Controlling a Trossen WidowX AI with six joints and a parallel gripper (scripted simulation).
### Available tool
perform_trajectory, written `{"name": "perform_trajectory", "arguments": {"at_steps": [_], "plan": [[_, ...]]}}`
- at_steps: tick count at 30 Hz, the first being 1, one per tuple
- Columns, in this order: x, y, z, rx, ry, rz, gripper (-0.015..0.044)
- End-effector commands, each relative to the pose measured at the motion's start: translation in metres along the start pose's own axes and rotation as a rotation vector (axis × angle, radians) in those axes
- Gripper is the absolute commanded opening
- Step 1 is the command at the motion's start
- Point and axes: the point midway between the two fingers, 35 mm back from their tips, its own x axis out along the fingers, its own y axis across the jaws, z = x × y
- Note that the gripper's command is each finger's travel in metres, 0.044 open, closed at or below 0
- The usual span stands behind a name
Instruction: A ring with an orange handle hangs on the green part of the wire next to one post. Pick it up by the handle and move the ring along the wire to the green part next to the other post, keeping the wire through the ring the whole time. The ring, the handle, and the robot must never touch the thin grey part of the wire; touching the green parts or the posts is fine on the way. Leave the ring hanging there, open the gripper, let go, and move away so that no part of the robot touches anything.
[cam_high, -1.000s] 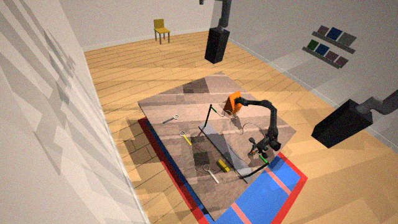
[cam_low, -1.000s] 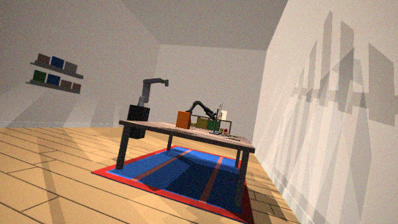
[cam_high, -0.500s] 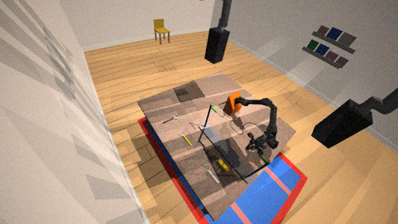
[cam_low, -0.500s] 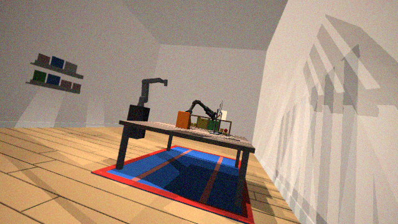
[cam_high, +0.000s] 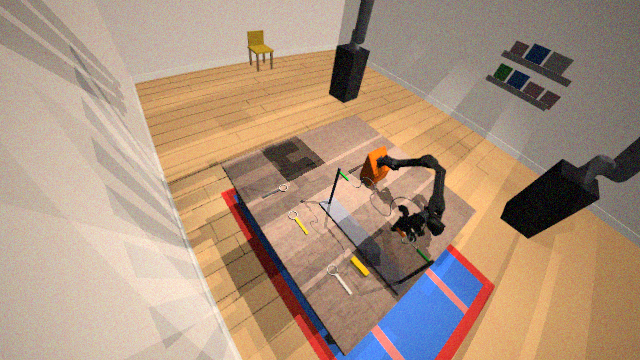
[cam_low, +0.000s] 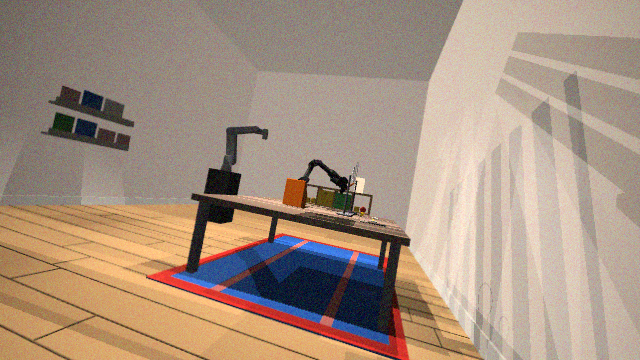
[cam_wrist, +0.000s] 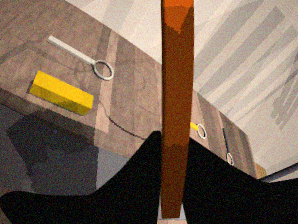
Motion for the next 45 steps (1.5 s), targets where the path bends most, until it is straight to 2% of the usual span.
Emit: {"name": "perform_trajectory", "arguments": {"at_steps": [1,22,45], "plan": [[-0.004,-0.016,0.003,-0.074,-0.007,-0.045,-0.015],[-0.012,-0.066,0.014,-0.391,-0.006,-0.22,-0.015],[-0.022,-0.098,0.033,-0.62,-0.002,-0.342,-0.015]]}}
